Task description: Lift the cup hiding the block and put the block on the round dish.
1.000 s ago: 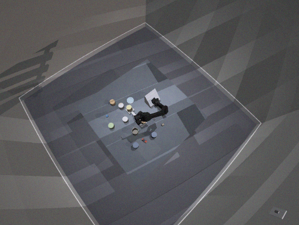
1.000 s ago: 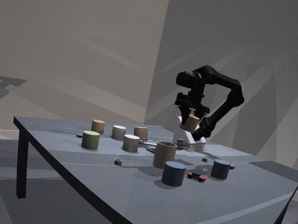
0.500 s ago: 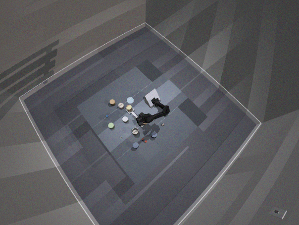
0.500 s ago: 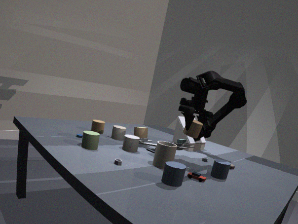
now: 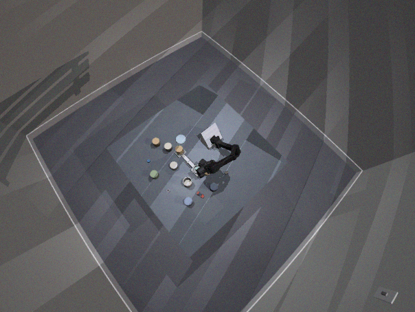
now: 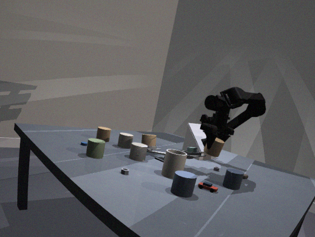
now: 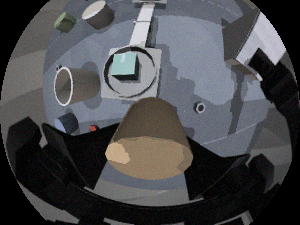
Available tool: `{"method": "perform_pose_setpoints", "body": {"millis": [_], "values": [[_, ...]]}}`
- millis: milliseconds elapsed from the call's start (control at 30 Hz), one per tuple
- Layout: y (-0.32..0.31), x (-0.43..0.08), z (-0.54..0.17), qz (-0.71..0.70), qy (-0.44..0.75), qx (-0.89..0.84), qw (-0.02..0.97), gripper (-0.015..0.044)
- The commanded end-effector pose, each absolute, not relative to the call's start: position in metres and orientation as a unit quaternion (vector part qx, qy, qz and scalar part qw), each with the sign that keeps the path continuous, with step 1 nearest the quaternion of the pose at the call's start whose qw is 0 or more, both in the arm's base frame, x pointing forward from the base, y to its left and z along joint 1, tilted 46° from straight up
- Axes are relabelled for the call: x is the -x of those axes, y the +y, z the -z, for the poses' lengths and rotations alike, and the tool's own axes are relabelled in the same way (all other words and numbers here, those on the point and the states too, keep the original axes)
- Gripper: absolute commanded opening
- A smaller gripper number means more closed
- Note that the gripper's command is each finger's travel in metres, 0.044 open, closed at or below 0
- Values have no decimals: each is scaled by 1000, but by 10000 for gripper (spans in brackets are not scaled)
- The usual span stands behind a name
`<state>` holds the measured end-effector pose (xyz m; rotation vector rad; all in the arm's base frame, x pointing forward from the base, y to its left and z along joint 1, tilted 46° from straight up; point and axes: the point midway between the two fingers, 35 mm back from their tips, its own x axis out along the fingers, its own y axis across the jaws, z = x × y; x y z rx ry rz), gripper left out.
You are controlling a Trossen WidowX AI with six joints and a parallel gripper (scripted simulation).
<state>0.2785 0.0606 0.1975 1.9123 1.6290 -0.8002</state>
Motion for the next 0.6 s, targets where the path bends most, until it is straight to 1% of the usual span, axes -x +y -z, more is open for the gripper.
{"method": "perform_pose_setpoints", "body": {"millis": [0,400,567], "values": [[75,-269,-201,287,600,-703,253,0],[113,-239,-200,273,614,-694,258,0],[118,-235,-199,271,616,-693,258,0]]}}
